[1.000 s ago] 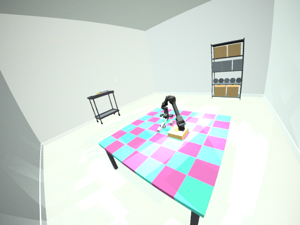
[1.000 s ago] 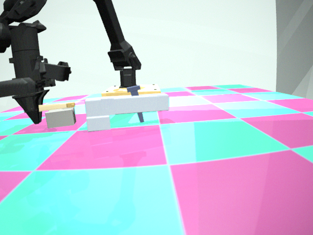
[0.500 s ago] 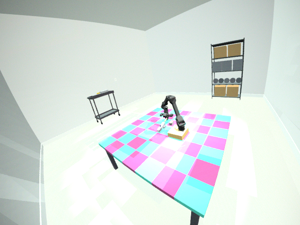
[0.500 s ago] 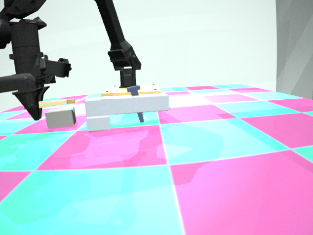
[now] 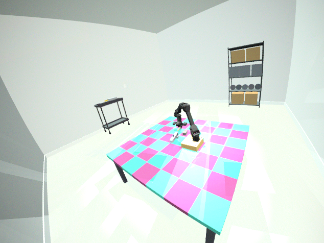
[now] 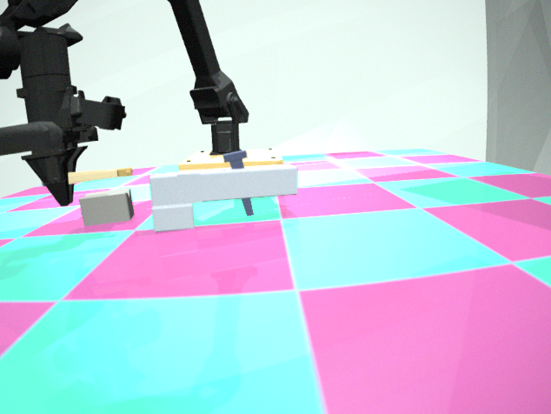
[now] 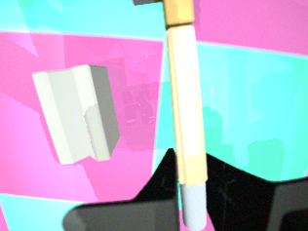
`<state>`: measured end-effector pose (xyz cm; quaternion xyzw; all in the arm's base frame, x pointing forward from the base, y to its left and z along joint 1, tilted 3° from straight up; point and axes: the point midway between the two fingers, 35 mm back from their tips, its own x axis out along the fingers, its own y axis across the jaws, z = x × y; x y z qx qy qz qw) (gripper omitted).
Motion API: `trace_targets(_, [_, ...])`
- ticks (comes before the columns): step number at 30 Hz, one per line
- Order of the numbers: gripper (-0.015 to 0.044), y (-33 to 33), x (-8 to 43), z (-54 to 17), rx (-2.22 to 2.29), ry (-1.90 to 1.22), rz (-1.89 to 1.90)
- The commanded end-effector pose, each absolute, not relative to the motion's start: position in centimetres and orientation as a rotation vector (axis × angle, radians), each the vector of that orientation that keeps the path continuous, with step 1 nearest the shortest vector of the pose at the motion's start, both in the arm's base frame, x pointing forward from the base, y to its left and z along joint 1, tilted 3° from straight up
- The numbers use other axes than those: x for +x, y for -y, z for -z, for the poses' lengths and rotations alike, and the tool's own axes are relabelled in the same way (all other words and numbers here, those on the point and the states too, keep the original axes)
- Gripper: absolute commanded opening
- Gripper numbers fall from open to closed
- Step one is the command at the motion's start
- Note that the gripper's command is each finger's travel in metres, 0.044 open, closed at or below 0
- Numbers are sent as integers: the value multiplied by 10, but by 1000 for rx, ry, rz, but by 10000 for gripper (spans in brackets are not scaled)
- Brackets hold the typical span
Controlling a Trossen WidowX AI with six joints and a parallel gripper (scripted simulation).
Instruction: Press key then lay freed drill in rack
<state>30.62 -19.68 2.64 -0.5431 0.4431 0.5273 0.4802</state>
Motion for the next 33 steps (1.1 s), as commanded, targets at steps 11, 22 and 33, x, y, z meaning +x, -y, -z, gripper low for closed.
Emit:
trace_targets(11, [0, 197, 306, -35, -1331, -1081, -1286])
trace_targets(22, [0, 197, 306, -40, -1331, -1081, -1286])
trace_targets(33, [0, 197, 306, -46, -1331, -1081, -1286])
